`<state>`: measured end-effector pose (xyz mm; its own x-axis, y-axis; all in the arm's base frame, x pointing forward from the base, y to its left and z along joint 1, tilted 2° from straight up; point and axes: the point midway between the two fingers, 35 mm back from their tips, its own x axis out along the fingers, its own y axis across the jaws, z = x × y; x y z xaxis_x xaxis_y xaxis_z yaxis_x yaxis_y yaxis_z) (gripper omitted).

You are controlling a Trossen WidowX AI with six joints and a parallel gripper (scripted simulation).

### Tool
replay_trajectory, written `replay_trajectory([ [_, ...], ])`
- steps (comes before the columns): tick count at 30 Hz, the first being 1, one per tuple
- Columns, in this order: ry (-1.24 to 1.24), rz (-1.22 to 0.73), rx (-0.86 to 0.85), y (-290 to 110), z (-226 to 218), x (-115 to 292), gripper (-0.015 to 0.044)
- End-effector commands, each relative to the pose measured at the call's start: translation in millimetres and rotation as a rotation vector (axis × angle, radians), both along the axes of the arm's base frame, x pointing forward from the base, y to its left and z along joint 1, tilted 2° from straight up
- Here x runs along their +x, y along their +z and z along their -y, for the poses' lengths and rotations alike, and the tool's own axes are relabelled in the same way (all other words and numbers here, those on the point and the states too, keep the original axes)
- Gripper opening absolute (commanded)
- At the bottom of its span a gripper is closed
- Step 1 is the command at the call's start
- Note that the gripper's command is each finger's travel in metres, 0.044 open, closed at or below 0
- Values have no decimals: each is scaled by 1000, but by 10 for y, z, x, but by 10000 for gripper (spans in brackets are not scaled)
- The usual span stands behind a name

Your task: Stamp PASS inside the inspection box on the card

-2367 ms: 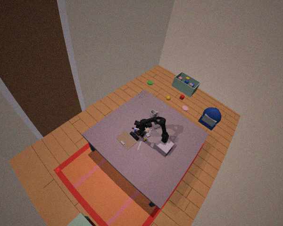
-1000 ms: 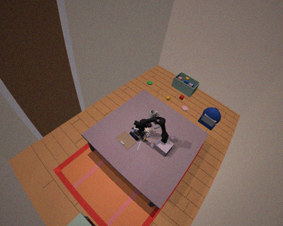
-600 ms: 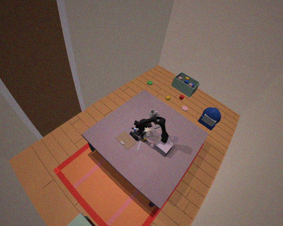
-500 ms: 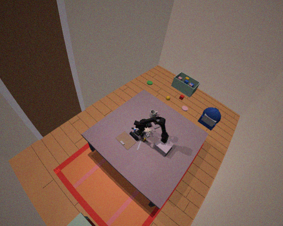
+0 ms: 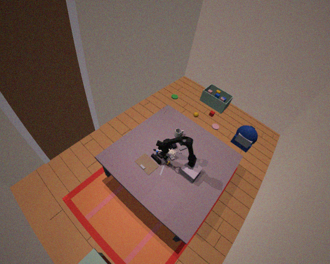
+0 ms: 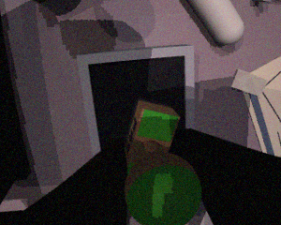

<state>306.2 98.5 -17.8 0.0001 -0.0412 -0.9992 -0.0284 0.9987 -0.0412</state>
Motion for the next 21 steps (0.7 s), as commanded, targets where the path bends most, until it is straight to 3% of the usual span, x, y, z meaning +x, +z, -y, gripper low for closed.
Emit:
replay_trajectory([
  [1, 0, 3, -1, 27, 2, 7, 0],
  [21, 0, 3, -1, 254, 4, 20, 0],
])
